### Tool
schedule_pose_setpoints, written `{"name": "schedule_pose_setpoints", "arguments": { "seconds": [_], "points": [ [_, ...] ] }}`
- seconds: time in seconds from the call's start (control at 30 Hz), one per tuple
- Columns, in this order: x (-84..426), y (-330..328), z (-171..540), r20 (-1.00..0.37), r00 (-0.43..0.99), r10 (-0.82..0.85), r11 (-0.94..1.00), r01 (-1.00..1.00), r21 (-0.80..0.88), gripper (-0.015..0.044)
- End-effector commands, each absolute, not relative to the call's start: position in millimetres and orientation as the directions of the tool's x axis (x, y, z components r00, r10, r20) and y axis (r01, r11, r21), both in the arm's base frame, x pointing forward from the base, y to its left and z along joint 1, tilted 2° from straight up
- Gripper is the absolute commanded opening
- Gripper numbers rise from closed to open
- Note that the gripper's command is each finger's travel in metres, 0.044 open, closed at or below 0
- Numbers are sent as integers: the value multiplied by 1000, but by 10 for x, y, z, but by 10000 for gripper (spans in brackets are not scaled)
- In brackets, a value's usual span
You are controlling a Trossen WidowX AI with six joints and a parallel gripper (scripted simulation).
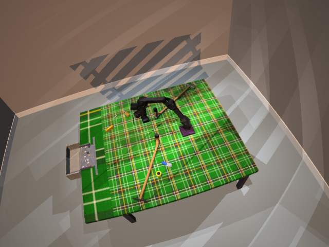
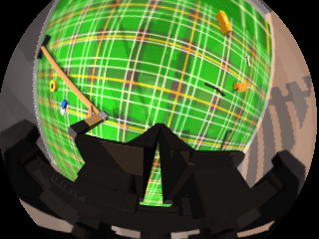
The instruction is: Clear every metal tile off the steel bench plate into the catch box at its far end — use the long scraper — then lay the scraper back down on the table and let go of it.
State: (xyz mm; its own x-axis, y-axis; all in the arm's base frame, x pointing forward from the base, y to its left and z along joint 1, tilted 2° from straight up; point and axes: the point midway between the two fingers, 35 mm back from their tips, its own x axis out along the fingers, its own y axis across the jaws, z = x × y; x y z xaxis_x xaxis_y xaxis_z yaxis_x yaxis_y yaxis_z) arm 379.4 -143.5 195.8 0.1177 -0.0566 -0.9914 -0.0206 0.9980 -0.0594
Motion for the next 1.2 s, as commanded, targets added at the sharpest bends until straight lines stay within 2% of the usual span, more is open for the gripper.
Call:
{"name": "schedule_pose_setpoints", "arguments": {
  "seconds": [0.0, 1.17],
  "points": [
    [3951, -1227, 1916, -990, 129, -49, 997, -46, -55, 0],
    [4565, 622, 1733, -977, 210, 24, 961, -275, -35, 0]
  ]
}}
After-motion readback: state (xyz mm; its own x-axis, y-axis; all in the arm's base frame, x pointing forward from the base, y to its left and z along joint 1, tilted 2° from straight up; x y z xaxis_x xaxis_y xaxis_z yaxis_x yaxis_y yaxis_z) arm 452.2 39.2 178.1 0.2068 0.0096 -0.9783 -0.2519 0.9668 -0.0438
